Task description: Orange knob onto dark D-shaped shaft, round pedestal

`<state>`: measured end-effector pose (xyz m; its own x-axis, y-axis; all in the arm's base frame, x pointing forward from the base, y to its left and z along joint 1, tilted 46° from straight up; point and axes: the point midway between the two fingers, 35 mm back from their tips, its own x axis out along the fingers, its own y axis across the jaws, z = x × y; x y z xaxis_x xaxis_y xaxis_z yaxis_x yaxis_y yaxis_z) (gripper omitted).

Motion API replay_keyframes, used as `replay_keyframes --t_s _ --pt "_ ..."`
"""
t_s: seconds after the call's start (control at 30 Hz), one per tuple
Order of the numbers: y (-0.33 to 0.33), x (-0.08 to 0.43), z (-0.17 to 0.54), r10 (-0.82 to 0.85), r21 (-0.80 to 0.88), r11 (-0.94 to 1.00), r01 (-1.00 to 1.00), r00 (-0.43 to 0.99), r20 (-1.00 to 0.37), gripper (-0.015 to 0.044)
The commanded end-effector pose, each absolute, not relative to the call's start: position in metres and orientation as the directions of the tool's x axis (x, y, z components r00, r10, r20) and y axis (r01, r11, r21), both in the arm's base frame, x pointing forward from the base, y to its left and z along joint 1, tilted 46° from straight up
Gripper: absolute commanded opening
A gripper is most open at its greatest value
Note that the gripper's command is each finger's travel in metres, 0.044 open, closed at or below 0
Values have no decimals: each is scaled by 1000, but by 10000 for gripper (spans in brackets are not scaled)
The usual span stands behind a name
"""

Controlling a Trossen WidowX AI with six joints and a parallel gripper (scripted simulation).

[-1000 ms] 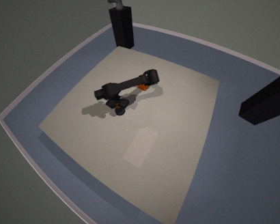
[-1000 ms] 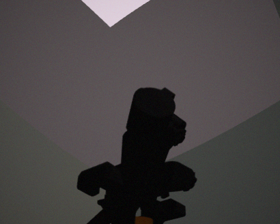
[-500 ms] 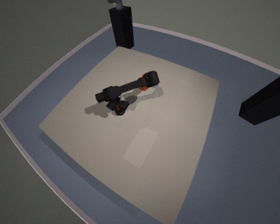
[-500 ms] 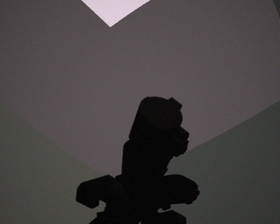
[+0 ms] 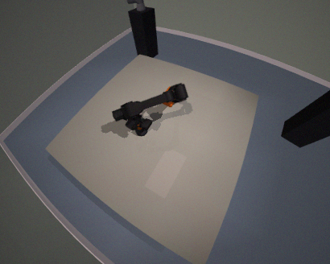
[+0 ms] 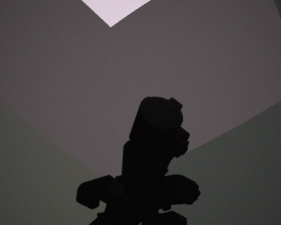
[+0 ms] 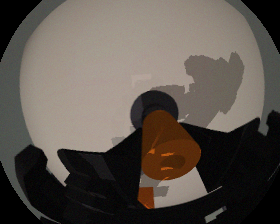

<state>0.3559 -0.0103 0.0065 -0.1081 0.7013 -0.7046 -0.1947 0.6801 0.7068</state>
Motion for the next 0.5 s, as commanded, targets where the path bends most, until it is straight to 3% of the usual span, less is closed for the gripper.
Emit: replay_keyframes --t_s 0.0,0.47 --pt "-10 356 7 705 709 678 -194 -104 -702 0" --pt "-11 354 7 705 709 678 -193 -104 -702 0"
